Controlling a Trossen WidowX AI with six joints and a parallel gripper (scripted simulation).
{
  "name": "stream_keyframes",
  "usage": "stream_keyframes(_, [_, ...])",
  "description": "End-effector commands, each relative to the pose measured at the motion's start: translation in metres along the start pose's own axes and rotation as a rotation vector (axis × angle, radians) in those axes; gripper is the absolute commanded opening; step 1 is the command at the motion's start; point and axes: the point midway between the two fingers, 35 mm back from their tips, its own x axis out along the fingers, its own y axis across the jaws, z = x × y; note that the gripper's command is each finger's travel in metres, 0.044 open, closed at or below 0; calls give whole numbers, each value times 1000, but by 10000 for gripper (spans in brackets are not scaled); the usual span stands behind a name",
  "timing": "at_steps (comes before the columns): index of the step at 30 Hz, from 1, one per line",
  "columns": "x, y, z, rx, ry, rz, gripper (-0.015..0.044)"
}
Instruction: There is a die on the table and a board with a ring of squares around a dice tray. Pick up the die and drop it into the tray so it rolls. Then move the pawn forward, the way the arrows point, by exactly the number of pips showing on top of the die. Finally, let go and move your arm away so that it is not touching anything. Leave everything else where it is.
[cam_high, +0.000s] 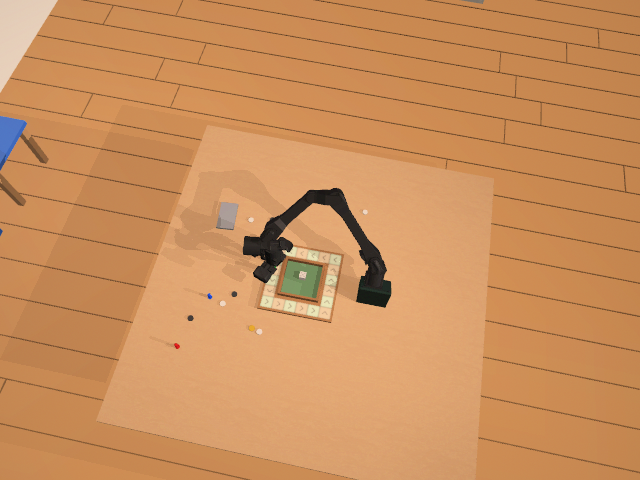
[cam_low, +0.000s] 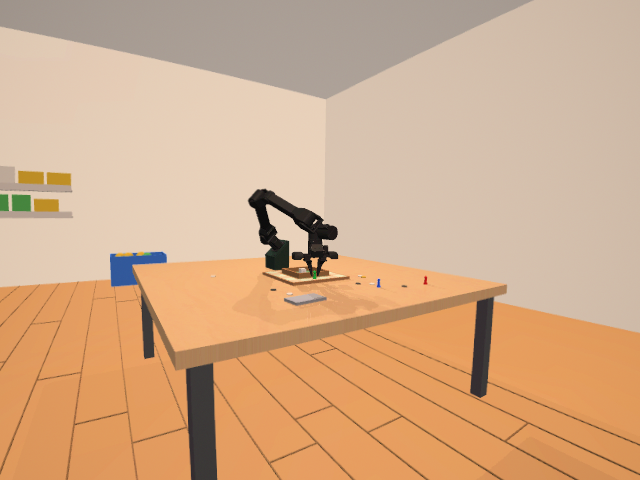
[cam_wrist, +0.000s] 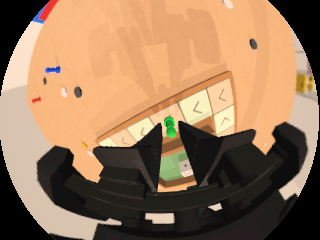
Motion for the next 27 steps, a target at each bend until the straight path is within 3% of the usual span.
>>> stream_keyframes(1, [-1,0,1,2,-1,0,210])
stream_keyframes(3, [-3,0,1,1,0,0,263])
stream_keyframes(7, [-47,1,0,-9,2,-4,368])
stream_keyframes(10, [-50,1,0,-10,3,-4,440])
stream_keyframes(15, [-63,2,-9,-28,3,2,440])
stream_keyframes(21, [-114,-6,-101,-185,12,31,440])
stream_keyframes(26, [-132,-33,-175,-309,16,18,440])
stream_keyframes(27, [-125,-10,-127,-236,5,34,440])
